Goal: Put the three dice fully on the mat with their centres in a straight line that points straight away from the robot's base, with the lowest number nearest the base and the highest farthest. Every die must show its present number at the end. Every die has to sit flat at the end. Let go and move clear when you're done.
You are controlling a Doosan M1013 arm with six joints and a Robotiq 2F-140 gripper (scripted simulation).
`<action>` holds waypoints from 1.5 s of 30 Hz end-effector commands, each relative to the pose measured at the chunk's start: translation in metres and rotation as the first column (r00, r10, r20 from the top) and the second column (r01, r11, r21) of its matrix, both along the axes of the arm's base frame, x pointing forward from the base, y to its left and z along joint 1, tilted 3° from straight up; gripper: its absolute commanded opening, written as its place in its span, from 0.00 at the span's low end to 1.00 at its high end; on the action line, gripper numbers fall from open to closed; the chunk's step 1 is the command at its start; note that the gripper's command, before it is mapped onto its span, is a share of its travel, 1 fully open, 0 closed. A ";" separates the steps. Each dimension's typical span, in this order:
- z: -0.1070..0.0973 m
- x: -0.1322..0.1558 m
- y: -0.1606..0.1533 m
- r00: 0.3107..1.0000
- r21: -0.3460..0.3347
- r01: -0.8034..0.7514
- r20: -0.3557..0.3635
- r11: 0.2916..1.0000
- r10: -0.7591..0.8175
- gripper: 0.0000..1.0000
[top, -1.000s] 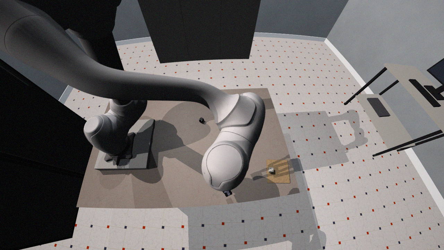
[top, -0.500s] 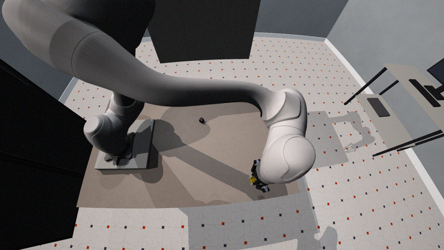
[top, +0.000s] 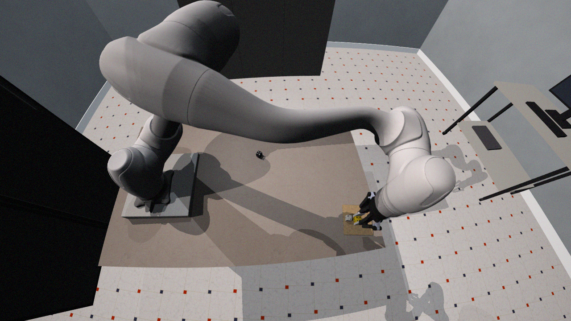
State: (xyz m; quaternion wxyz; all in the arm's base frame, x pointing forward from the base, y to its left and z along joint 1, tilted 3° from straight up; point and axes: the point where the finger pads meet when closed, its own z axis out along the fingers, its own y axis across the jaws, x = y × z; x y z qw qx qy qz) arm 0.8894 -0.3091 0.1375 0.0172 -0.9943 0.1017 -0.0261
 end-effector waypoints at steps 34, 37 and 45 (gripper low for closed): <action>-0.045 0.057 0.014 0.995 0.004 0.095 -0.015 0.995 -0.095 0.21; -0.060 0.058 0.014 0.995 0.004 0.095 -0.015 0.995 -0.095 0.21; -0.086 0.059 0.015 0.995 0.004 0.095 -0.015 0.995 -0.095 0.21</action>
